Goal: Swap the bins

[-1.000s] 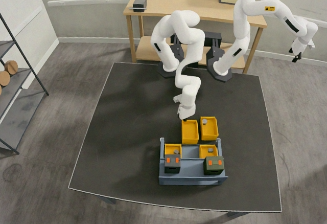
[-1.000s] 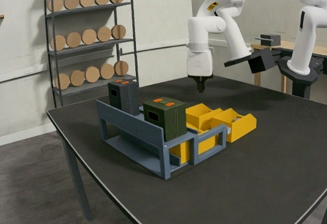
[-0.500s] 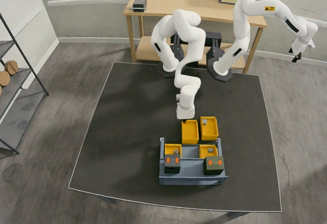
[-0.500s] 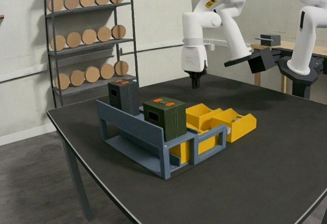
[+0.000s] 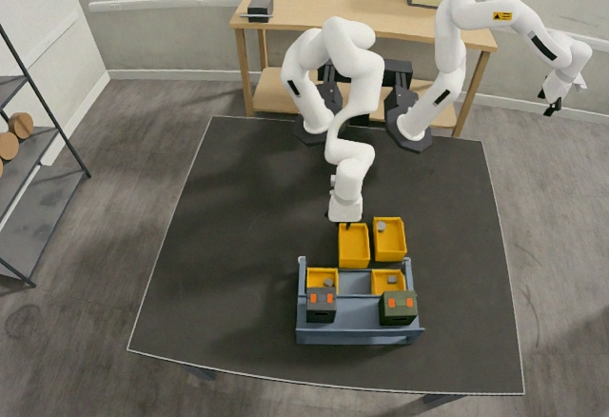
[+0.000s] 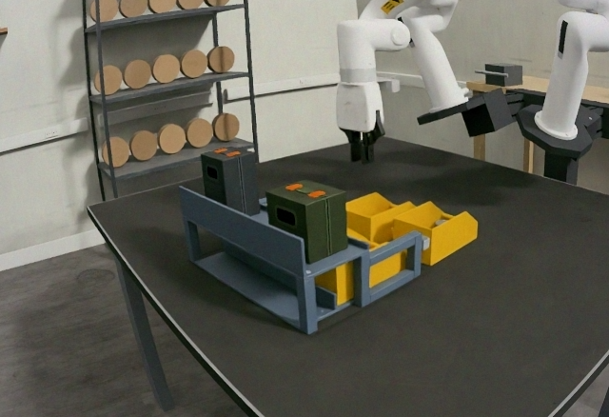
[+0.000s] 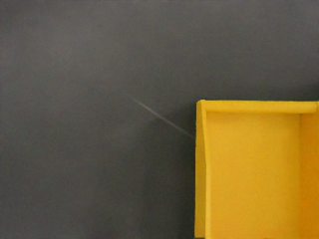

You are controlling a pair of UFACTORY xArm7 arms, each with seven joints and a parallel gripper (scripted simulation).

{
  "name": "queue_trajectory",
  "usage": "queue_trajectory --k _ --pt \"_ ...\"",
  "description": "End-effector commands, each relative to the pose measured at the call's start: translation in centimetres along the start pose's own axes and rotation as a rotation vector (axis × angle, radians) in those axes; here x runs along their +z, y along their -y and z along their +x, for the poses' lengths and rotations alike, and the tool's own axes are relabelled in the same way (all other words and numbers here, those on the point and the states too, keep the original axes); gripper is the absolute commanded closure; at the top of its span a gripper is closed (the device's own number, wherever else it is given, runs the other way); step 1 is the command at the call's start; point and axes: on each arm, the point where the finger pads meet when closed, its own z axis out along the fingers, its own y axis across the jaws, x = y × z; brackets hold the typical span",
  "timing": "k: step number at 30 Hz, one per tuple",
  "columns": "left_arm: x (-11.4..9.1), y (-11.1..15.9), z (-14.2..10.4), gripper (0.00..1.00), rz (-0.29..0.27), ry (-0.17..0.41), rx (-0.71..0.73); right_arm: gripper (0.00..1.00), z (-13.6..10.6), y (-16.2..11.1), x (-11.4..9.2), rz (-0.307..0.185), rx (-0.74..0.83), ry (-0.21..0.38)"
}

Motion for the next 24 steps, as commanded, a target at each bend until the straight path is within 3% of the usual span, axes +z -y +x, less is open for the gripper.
queue_trajectory --k 1,24 --pt "-0.16 0.01 0.10 0.00 -0.001 -0.004 -0.001 0.73 -0.18 -0.06 -0.16 -0.002 0.001 0.004" --pt "-0.16 0.01 0.10 0.00 -0.001 -0.004 -0.001 0.73 -0.18 -0.06 0.07 -0.001 0.002 0.003"
